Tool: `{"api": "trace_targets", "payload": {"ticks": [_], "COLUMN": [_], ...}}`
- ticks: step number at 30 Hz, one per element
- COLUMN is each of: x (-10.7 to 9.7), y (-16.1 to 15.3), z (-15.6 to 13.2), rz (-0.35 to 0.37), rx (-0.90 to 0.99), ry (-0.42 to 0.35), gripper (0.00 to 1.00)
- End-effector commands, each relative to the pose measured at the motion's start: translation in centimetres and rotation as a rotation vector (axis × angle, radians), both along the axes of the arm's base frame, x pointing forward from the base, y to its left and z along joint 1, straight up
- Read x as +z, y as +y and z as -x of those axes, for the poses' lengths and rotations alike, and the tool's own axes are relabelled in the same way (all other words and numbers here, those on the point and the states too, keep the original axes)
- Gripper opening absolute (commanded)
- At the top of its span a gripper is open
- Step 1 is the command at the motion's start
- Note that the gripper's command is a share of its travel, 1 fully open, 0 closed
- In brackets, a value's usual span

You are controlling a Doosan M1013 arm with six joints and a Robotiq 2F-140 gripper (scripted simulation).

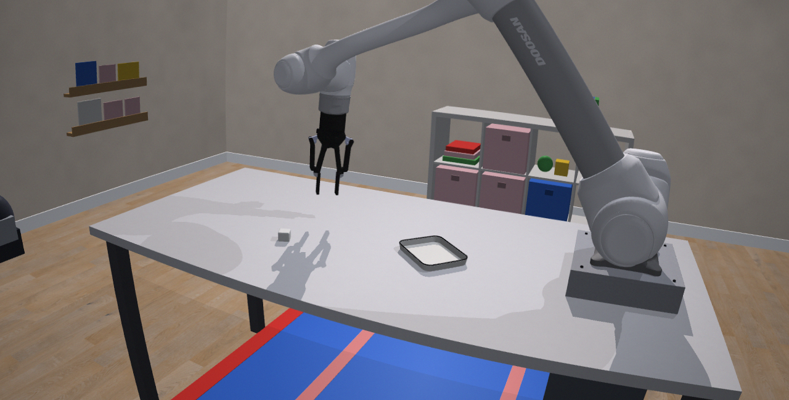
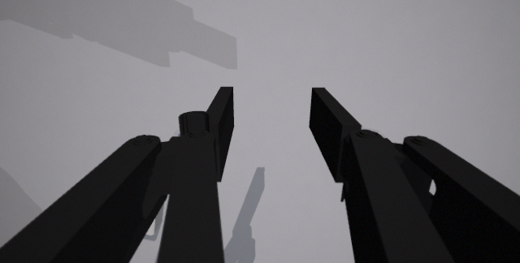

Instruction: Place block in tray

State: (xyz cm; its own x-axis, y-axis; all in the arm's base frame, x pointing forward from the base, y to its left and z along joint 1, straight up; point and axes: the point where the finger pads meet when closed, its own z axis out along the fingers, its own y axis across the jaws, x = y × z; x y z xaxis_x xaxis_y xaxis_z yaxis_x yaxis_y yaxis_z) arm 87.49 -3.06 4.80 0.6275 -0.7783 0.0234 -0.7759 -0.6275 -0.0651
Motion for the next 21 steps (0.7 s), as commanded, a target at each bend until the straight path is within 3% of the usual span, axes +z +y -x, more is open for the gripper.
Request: {"api": "trace_targets", "payload": {"ticks": [1, 7, 9, 12, 21], "x": [-0.9, -2.1, -2.1, -2.4, -2.4], "y": [6.8, 17.8, 17.8, 20.4, 20.2], "z": [-1.3, -1.6, -1.6, -1.5, -1.4], "rz": [0.012, 0.018, 0.018, 0.02, 0.021], "rx": [-0.054, -0.169, -0.169, -0.192, -0.194], "ry": [0.03, 0.057, 0.057, 0.063, 0.064], "gripper": [0.4, 0.4, 0.4, 0.4, 0.4]}}
